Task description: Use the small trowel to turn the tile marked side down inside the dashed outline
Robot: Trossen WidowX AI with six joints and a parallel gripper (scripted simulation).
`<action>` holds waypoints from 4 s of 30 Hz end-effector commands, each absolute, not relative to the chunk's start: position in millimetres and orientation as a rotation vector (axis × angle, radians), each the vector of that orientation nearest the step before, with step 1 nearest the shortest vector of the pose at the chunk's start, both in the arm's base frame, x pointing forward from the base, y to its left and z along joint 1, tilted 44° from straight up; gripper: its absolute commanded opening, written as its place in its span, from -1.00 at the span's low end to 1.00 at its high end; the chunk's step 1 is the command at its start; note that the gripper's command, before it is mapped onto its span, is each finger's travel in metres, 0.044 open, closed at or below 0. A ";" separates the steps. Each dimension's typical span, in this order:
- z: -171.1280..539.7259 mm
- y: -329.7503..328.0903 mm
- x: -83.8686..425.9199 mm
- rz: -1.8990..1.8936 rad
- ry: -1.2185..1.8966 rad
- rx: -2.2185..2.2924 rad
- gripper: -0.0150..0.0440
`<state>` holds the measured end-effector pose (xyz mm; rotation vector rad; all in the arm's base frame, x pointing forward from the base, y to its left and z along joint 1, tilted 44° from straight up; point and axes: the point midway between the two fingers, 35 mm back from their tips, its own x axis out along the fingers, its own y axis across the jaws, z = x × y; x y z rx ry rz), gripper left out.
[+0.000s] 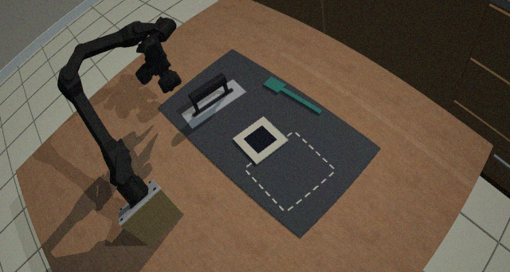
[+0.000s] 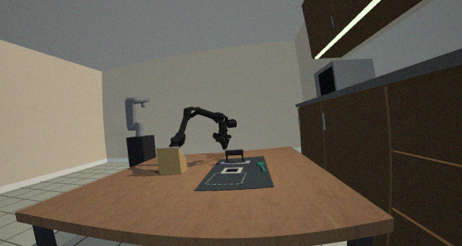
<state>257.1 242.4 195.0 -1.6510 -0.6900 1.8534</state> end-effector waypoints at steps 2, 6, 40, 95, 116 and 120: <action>192.3 239.8 261.7 1.861 -0.542 -1.560 0.42; 190.2 236.9 266.3 1.859 -0.402 -1.470 0.42; 171.4 209.2 303.4 1.575 0.636 -0.639 0.42; 141.4 163.7 346.9 0.627 1.572 0.588 0.42; 117.5 187.3 344.2 0.629 1.572 0.589 0.42; 113.1 191.8 343.2 0.629 1.572 0.589 0.42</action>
